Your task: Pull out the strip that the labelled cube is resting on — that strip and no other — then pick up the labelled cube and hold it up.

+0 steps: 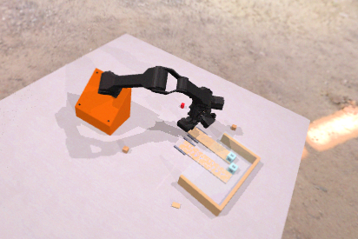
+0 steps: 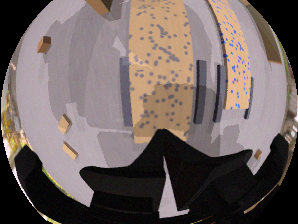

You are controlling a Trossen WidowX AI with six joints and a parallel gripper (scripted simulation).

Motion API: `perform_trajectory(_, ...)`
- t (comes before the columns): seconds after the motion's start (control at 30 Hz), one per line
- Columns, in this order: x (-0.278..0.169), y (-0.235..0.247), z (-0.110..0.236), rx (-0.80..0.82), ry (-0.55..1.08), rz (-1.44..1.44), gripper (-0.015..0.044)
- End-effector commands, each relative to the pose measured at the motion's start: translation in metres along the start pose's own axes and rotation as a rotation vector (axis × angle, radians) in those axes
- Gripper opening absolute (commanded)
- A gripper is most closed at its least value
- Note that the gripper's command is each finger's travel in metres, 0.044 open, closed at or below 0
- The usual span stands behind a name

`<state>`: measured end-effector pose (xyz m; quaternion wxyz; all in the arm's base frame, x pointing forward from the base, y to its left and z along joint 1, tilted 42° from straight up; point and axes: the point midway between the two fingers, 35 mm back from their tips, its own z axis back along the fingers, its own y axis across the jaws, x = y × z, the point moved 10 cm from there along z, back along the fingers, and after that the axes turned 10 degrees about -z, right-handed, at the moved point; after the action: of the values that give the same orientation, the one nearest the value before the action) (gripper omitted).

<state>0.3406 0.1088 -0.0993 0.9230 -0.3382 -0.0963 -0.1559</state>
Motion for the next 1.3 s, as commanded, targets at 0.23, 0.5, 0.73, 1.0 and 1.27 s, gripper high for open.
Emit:
perform_trajectory(0.23, -0.022, -0.005, -0.004, -0.009, 0.020, 0.008, 0.0000)
perform_trajectory(0.5, -0.034, -0.007, -0.005, -0.009, 0.021, 0.008, 0.0000)
perform_trajectory(0.73, -0.044, -0.009, -0.005, -0.008, 0.021, 0.008, 0.0000)
perform_trajectory(1.0, -0.055, -0.011, -0.005, -0.008, 0.022, 0.008, 0.0000)
perform_trajectory(1.27, -0.065, -0.013, -0.005, -0.008, 0.022, 0.009, 0.0000)
